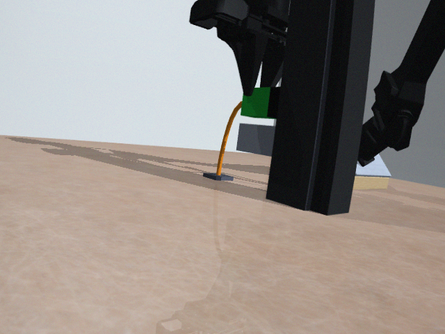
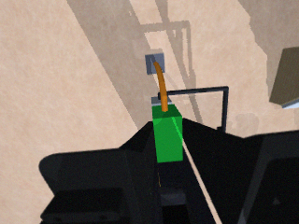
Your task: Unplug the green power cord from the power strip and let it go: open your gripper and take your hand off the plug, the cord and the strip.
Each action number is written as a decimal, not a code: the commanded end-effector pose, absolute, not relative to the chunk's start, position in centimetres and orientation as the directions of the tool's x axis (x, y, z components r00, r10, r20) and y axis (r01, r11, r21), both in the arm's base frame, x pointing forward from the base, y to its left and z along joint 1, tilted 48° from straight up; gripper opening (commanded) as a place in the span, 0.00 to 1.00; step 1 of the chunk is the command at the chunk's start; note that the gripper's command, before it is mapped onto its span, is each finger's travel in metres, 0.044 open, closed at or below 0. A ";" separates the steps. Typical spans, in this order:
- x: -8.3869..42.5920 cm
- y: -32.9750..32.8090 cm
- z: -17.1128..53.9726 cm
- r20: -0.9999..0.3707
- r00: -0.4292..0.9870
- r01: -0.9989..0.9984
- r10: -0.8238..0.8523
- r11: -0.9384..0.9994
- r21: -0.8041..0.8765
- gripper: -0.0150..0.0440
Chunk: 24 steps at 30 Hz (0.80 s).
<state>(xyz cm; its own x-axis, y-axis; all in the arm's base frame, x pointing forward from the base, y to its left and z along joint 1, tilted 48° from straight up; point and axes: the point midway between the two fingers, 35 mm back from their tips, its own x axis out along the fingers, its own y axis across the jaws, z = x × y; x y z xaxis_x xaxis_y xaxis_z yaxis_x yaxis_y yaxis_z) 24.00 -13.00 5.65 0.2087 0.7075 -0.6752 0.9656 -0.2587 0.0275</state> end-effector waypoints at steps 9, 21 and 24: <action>23.8 -14.3 4.4 -0.677 0.209 0.965 0.706 -0.260 0.028 0.25; 23.5 -15.7 3.0 -0.677 0.210 0.965 0.705 -0.261 0.028 0.25; 23.4 -16.1 2.7 -0.678 0.211 0.965 0.705 -0.261 0.028 0.25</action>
<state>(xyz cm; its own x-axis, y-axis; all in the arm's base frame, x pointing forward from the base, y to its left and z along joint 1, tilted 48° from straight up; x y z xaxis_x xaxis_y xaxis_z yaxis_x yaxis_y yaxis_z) 23.84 -14.49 3.86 0.2069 0.7161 -0.6666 0.9688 -0.2450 0.0376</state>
